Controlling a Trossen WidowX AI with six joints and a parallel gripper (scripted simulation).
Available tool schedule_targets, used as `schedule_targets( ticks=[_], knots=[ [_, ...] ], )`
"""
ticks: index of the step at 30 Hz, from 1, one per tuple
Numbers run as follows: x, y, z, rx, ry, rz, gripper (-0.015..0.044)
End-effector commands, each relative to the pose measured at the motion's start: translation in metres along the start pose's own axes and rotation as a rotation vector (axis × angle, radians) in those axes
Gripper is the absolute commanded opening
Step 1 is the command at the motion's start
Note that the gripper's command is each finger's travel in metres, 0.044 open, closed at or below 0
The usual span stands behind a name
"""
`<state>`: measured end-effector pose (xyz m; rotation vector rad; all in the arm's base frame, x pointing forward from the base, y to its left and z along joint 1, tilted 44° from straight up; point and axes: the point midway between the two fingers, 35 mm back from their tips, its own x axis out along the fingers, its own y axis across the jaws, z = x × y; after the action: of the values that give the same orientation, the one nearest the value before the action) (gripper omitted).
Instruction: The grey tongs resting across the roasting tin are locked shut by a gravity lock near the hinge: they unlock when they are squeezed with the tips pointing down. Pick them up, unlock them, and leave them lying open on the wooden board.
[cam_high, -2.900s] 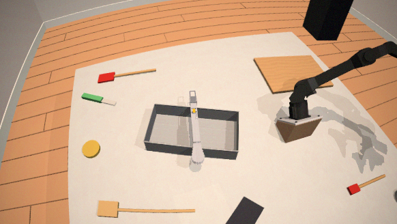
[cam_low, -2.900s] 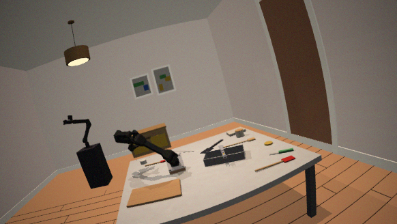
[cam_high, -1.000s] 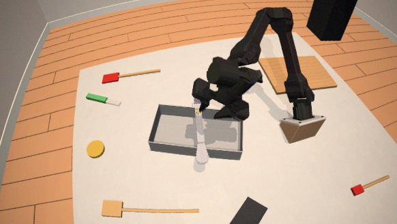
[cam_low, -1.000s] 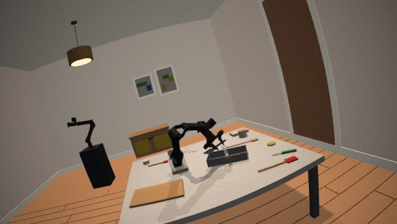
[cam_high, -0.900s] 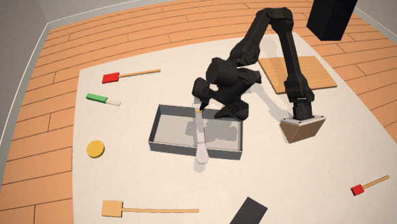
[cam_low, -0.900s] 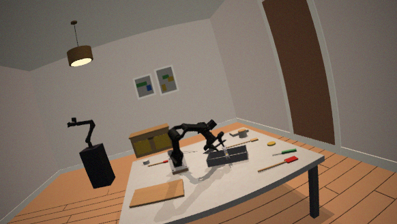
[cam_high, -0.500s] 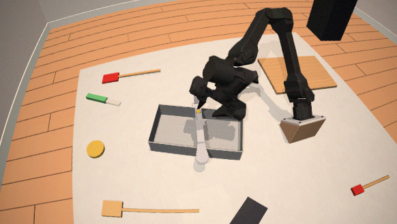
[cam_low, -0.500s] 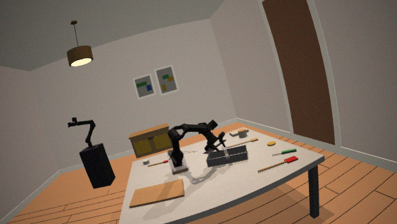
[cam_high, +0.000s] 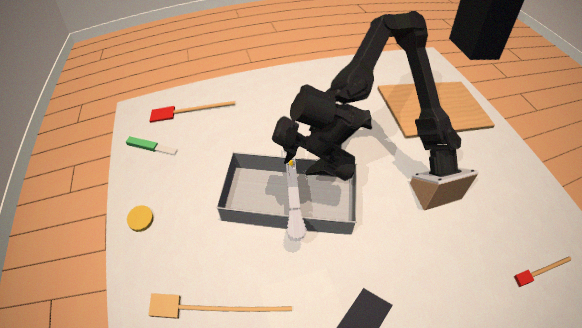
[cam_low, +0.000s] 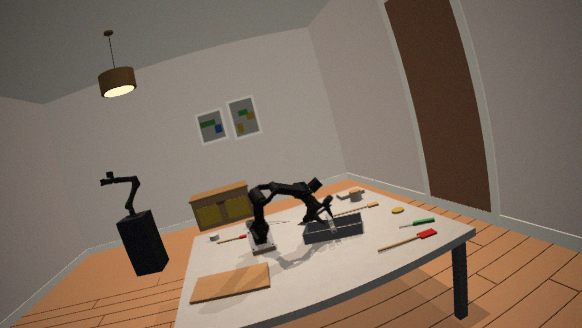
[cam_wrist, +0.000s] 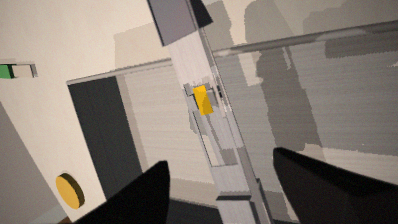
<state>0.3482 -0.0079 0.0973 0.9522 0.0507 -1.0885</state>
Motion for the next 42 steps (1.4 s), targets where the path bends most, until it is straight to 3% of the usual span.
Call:
schedule_targets(
  ticks=[1, 37, 42],
  knots=[
    [0.007, -0.001, -0.001, -0.006, 0.004, -0.005, 0.026],
    [0.063, -0.001, 0.003, -0.007, -0.002, 0.006, 0.026],
    [0.059, 0.001, 0.004, -0.001, -0.006, 0.006, 0.0148]
  ],
)
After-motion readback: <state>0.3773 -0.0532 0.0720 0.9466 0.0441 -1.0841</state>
